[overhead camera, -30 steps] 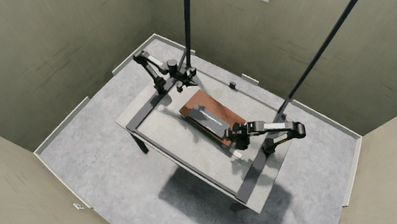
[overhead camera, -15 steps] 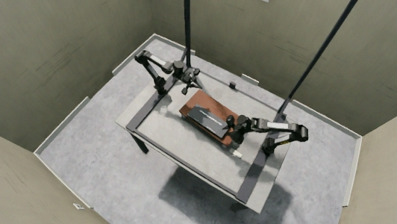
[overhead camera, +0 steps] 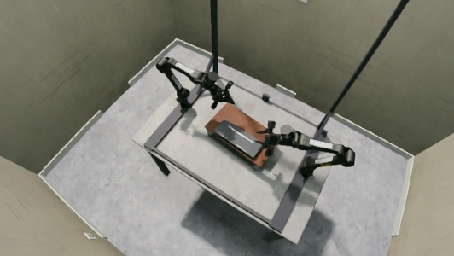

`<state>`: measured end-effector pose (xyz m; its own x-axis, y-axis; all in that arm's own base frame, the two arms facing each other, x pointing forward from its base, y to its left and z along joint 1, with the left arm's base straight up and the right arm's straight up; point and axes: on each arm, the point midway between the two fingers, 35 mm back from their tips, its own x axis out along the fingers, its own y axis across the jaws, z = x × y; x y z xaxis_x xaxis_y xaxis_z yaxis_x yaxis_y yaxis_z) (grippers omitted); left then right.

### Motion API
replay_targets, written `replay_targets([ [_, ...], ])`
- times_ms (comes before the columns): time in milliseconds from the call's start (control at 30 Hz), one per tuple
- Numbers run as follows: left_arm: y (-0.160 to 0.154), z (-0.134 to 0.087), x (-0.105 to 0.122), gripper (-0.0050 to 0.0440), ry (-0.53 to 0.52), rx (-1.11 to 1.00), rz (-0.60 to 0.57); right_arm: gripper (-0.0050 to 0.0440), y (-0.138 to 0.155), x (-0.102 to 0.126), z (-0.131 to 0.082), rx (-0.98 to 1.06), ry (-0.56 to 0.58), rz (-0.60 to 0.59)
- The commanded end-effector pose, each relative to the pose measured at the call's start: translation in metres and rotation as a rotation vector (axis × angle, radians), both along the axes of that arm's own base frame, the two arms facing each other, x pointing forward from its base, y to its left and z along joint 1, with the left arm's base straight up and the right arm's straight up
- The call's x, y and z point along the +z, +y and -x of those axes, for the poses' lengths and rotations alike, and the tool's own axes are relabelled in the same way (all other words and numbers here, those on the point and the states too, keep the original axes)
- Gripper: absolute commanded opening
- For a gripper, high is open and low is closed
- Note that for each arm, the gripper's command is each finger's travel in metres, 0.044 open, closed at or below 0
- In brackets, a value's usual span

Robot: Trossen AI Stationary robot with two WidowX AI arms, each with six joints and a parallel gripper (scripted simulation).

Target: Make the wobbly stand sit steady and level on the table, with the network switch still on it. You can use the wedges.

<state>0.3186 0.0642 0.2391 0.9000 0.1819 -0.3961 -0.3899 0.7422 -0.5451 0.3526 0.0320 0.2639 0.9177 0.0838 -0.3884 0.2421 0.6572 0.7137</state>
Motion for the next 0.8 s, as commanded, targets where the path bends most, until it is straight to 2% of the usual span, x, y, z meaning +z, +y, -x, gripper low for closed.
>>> replay_targets([
  [0, -0.019, -0.003, 0.031, 0.0189, -0.127, -0.124, -0.183, -0.005, 0.01, 0.006, -0.004, -0.037, 0.067, -0.149],
  [233, -0.044, -0.002, 0.062, 0.0189, -0.271, -0.243, -0.453, -0.005, 0.02, -0.011, -0.006, -0.141, 0.222, -0.35],
  [300, -0.044, -0.002, 0.062, 0.0189, -0.271, -0.243, -0.453, -0.005, 0.02, -0.011, -0.006, -0.141, 0.222, -0.35],
  [433, -0.057, 0.001, 0.081, 0.0189, -0.355, -0.285, -0.606, -0.005, 0.023, -0.017, -0.006, -0.175, 0.265, -0.401],
  [533, -0.067, 0.006, 0.094, 0.0189, -0.419, -0.308, -0.709, -0.005, 0.028, -0.026, -0.006, -0.249, 0.347, -0.502],
  [633, -0.068, 0.007, 0.096, 0.0189, -0.428, -0.309, -0.729, -0.005, 0.033, -0.033, -0.005, -0.313, 0.413, -0.574],
  [767, -0.062, 0.002, 0.087, 0.0189, -0.389, -0.295, -0.675, -0.005, 0.036, -0.042, -0.003, -0.415, 0.488, -0.661],
])
